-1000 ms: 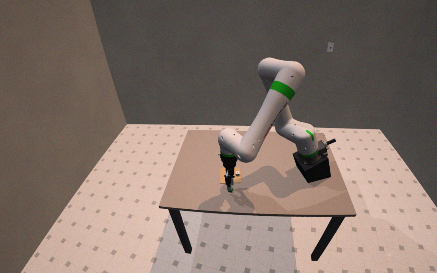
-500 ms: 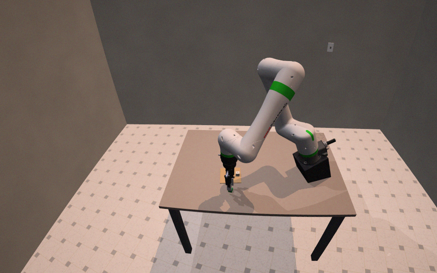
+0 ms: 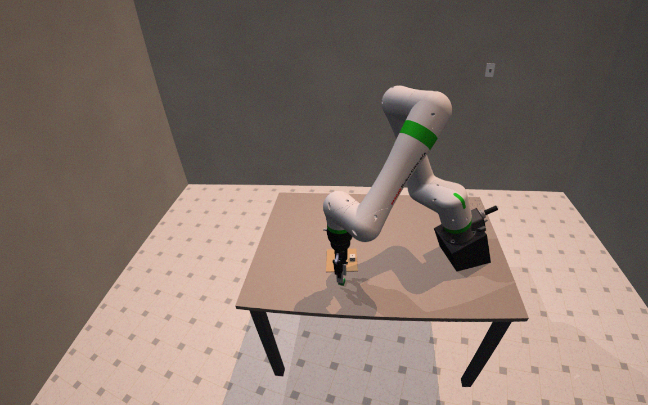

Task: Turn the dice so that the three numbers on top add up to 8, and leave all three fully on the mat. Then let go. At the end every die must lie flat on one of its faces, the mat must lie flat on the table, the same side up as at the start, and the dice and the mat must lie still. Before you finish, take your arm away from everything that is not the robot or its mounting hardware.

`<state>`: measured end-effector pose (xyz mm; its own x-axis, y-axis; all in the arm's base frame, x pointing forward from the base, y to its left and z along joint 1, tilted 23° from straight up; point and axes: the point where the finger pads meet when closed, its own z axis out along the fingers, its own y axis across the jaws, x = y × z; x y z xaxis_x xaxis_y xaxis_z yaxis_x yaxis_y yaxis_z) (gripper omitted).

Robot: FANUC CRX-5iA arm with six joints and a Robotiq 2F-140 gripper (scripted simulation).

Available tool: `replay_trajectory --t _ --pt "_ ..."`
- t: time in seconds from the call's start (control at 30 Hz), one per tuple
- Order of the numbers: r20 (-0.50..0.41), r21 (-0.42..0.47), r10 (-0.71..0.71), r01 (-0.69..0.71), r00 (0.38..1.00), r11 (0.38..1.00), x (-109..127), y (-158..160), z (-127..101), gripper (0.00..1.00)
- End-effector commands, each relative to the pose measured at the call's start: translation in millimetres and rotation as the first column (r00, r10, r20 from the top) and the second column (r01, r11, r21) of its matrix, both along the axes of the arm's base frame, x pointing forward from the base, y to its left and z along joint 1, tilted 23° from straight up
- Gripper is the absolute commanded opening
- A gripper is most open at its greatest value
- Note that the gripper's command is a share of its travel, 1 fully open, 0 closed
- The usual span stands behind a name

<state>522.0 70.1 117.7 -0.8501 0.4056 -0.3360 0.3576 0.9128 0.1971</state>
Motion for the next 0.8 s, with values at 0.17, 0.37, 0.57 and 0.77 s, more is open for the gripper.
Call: replay_trajectory --t 0.17,0.37,0.57,0.77 --pt "0.000 0.000 0.000 0.000 1.000 1.000 0.1 0.0 0.2 0.25" --pt "0.000 0.000 0.000 0.000 1.000 1.000 0.1 0.0 0.2 0.25" --pt "0.000 0.000 0.000 0.000 1.000 1.000 0.2 0.0 0.1 0.25" --pt "0.000 0.000 0.000 0.000 1.000 1.000 1.6 0.2 -3.4 0.25"
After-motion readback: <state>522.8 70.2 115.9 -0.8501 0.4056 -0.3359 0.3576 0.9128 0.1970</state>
